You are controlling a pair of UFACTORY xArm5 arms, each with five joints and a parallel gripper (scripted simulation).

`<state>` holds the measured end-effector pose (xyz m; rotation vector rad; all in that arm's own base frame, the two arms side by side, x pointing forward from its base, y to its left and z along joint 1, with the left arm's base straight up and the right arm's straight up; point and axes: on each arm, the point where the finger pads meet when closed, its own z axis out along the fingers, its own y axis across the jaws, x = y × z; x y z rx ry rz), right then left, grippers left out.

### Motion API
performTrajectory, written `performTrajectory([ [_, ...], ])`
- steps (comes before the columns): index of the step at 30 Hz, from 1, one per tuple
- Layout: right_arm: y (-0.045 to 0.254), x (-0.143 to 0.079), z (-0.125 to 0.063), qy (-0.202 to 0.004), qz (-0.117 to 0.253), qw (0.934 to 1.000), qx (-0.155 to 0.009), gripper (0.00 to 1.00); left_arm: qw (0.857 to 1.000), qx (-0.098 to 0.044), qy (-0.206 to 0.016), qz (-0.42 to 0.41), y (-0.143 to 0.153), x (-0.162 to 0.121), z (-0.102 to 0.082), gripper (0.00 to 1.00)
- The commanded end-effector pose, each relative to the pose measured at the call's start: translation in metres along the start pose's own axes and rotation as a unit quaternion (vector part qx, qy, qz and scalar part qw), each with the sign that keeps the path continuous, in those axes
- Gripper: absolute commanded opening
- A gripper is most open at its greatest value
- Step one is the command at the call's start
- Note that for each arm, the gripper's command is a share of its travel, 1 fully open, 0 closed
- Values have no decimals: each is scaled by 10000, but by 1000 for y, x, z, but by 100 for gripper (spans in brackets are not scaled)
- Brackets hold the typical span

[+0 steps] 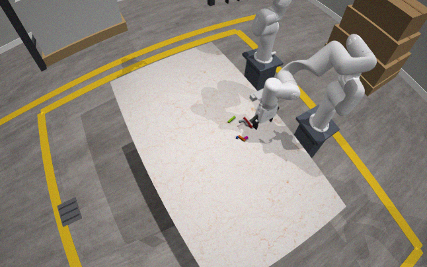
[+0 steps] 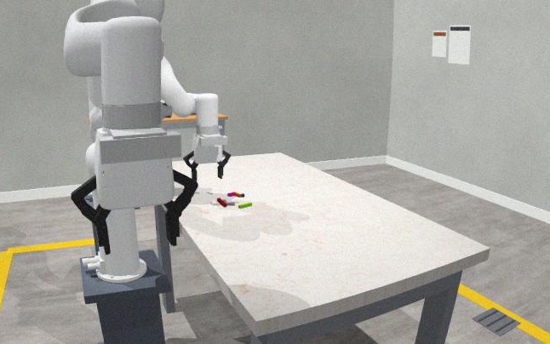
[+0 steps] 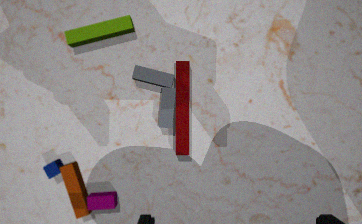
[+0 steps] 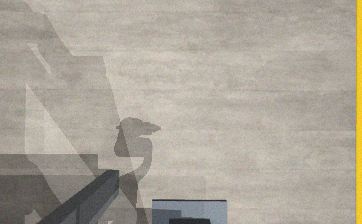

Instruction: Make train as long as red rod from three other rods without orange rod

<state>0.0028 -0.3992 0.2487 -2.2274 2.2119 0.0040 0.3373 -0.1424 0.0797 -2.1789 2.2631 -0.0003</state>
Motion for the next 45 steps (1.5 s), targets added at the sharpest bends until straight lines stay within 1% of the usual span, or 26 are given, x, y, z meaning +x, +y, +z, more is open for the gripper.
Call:
performTrajectory([
  [1, 0, 1, -1, 18, 0, 10000, 0, 100, 10000, 16, 6, 0, -1, 0, -1, 100],
  [8, 0, 1, -1, 18, 0, 10000, 0, 100, 9999, 16, 6, -167, -2, 1, -1, 100],
  [10, 0, 1, -1, 18, 0, 10000, 0, 100, 9991, 16, 7, -417, -3, 2, -1, 100],
  [13, 0, 1, -1, 18, 0, 10000, 0, 100, 9945, 15, 8, -1045, -7, 5, -2, 100],
  [17, 0, 1, -1, 18, 0, 10000, 0, 100, 9886, 15, 9, -1504, -9, 7, -2, 100],
  [19, 0, 1, -1, 18, 0, 10000, 0, 100, 9886, 15, 9, -1504, -9, 7, -2, 100],
  [21, 0, 1, -1, 18, 0, 10000, 0, 100, 9799, 15, 9, -1993, -12, 10, -2, 100],
  [27, 0, 1, -1, 18, 0, 10000, 0, 100, 9621, 14, 11, -2725, -16, 13, -2, 100],
  [34, 0, 1, -1, 18, 0, 10000, 0, 100, 9327, 13, 12, -3606, -21, 18, -2, 100],
  [36, 0, 1, -1, 18, 0, 10000, 0, 100, 9327, 13, 12, -3606, -21, 18, -2, 100],
  [37, 0, 1, -1, 18, 0, 10000, 0, 100, 9180, 12, 13, -3965, -23, 20, -2, 100],
  [40, 0, 1, -1, 18, 0, 10000, 0, 100, 9041, 12, 13, -4273, -25, 21, -2, 100],
  [45, 0, 1, -1, 18, 0, 10000, 0, 100, 8738, 11, 14, -4863, -29, 25, -2, 100],
])
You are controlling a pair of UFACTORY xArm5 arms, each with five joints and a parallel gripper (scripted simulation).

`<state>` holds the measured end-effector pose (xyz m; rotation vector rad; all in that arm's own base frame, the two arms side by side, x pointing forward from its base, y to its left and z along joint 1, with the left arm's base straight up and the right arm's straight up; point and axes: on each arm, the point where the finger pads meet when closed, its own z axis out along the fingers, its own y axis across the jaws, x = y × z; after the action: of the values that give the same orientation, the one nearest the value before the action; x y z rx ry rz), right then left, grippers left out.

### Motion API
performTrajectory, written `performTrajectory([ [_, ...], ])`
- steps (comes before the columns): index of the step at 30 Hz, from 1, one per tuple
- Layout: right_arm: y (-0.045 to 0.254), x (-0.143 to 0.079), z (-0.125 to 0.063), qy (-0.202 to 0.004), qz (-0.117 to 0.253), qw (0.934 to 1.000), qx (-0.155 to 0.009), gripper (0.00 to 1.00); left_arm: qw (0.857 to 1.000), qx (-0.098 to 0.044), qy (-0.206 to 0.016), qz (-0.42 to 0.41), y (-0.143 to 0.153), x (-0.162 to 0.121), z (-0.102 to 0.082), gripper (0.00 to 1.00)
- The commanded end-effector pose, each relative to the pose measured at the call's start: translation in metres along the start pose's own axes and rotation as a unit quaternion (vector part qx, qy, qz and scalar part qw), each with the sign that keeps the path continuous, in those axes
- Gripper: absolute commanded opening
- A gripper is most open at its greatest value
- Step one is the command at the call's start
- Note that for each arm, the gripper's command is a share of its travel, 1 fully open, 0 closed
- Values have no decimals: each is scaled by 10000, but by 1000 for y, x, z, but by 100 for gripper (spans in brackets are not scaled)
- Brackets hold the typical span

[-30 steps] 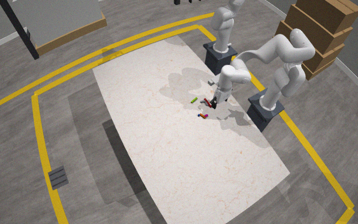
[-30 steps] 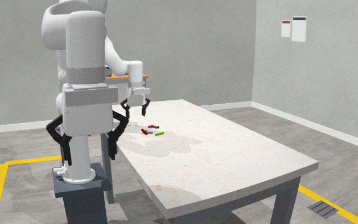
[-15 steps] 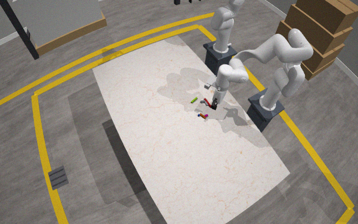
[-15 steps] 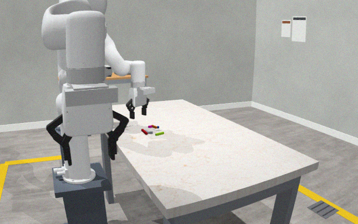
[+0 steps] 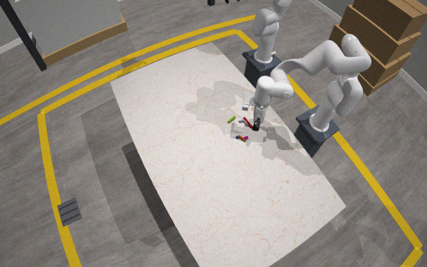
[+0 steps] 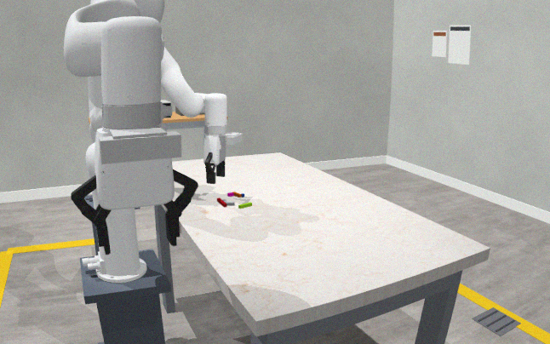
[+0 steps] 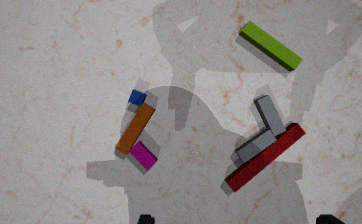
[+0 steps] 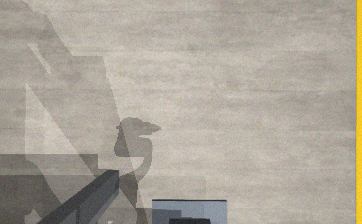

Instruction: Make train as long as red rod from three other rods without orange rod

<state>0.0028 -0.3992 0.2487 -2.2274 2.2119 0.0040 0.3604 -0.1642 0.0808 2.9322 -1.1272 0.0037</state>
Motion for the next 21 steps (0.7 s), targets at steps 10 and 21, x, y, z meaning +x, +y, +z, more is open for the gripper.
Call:
performTrajectory([
  [10, 0, 1, -1, 18, 0, 10000, 0, 100, 9801, 1, 7, -1983, 1, 15, -1, 100],
  [21, 0, 1, -1, 18, 0, 10000, 0, 100, 9457, 0, 7, -3250, 1, 25, 0, 100],
])
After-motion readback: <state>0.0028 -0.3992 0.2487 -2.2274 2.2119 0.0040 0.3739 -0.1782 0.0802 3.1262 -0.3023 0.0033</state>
